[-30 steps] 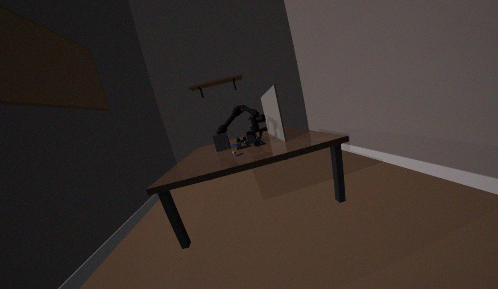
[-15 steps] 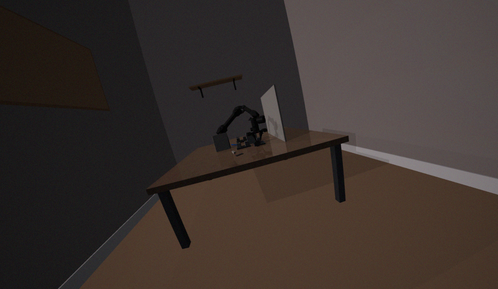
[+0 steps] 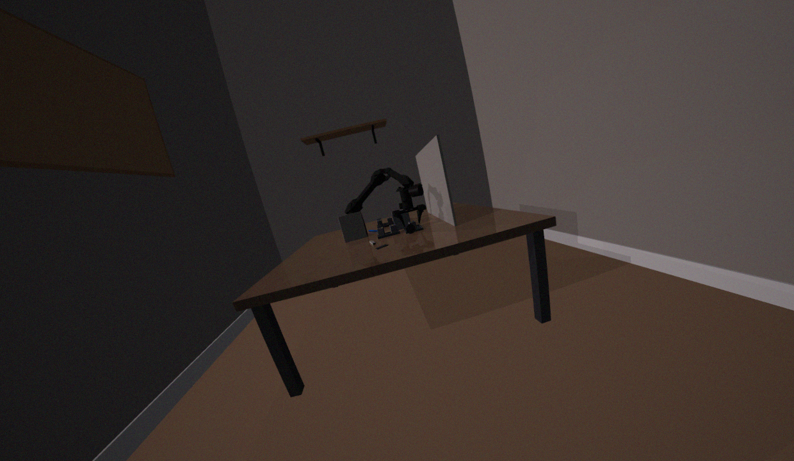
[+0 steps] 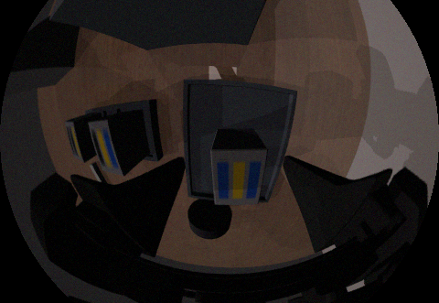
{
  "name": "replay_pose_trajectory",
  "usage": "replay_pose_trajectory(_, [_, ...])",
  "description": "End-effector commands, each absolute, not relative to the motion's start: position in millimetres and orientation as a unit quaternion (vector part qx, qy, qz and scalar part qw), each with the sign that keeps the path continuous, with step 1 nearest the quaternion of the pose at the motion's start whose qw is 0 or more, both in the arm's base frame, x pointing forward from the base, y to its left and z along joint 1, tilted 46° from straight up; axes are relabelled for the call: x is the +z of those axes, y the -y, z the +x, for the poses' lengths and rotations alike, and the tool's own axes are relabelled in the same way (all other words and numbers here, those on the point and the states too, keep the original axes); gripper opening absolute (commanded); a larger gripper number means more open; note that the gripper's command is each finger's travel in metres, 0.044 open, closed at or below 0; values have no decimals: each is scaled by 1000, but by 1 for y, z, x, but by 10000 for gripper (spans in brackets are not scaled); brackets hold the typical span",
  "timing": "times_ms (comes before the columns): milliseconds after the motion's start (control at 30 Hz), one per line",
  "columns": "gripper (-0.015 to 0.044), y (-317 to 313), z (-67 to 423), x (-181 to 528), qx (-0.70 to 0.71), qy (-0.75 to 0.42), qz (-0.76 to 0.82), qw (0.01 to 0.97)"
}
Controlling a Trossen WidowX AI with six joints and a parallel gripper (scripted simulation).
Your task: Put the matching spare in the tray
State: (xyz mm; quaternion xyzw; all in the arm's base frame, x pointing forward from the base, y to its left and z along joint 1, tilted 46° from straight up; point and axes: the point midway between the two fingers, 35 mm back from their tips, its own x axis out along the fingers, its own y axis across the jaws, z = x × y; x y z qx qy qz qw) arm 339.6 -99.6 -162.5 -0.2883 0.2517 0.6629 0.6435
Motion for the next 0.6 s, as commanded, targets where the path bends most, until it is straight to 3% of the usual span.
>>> replay_pose_trajectory(0, [440, 132, 344, -136, 658, -253, -294, 646])
replay_pose_trajectory(133, [440, 173, 339, -92, 657, -253, -293, 647])
replay_pose_trajectory(567, [440, 176, 342, -92, 648, -254, -299, 653])
